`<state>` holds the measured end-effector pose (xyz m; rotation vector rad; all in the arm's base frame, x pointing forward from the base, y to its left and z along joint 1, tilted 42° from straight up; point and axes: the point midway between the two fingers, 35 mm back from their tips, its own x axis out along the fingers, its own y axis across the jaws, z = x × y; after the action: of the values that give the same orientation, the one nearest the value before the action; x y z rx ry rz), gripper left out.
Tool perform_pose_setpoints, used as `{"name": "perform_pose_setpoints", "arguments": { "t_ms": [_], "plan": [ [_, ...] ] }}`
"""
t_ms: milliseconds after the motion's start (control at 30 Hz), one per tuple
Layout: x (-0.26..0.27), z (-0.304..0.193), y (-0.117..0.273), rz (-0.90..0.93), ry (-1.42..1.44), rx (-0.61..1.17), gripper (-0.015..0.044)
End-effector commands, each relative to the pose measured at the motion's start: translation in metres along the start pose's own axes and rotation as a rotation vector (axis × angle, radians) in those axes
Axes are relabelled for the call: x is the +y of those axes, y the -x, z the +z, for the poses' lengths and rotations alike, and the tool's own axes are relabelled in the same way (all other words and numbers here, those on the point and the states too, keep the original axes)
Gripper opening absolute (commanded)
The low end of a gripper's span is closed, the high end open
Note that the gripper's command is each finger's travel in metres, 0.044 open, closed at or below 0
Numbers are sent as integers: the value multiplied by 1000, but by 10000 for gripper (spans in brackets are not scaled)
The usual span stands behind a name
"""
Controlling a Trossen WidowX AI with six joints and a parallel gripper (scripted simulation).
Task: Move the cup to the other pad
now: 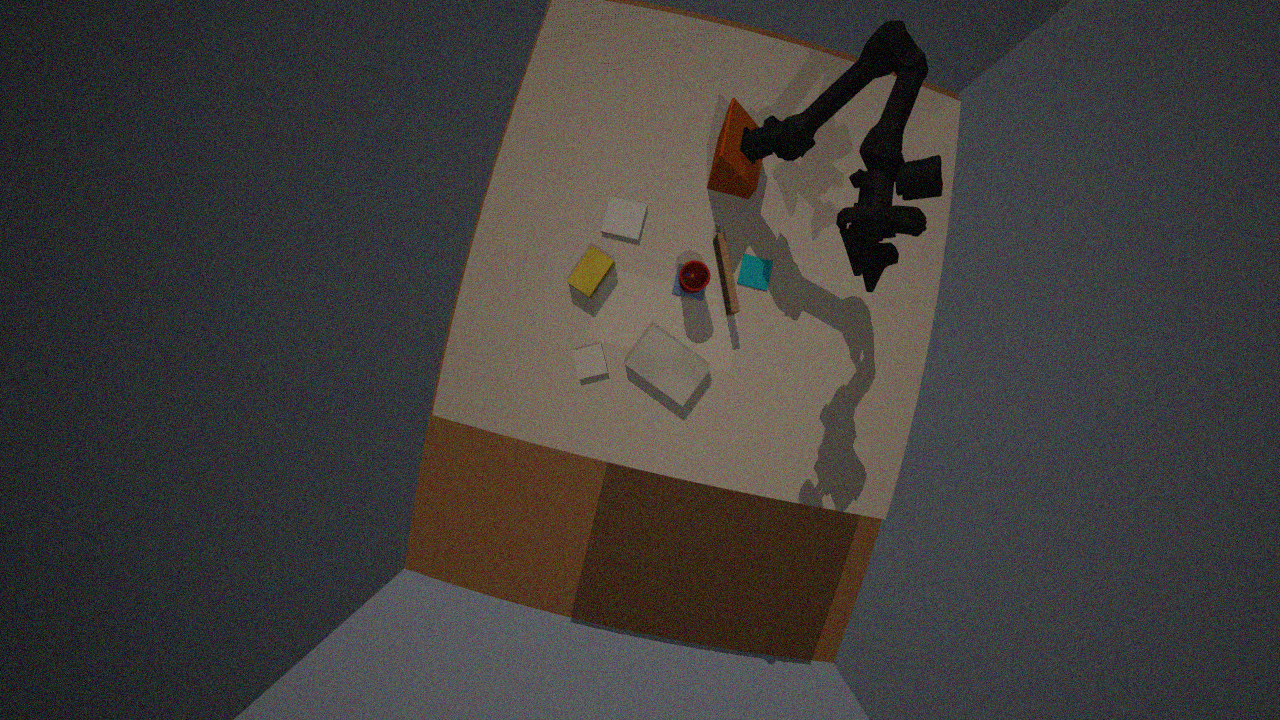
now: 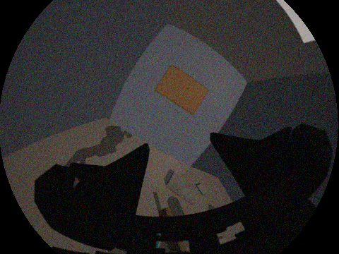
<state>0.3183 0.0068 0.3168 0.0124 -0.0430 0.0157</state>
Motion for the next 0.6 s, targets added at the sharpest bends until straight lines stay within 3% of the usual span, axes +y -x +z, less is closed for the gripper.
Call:
{"name": "perform_pose_setpoints", "arguments": {
  "t_ms": [0,133,300,567],
  "plan": [
    [0,-1,-1,0,-2,6,374],
    [-8,-29,-18,-4,-61,148,269],
    [-30,-103,-45,-50,-254,498,148],
    [-59,-207,-50,-186,-651,944,148]
  ]
}}
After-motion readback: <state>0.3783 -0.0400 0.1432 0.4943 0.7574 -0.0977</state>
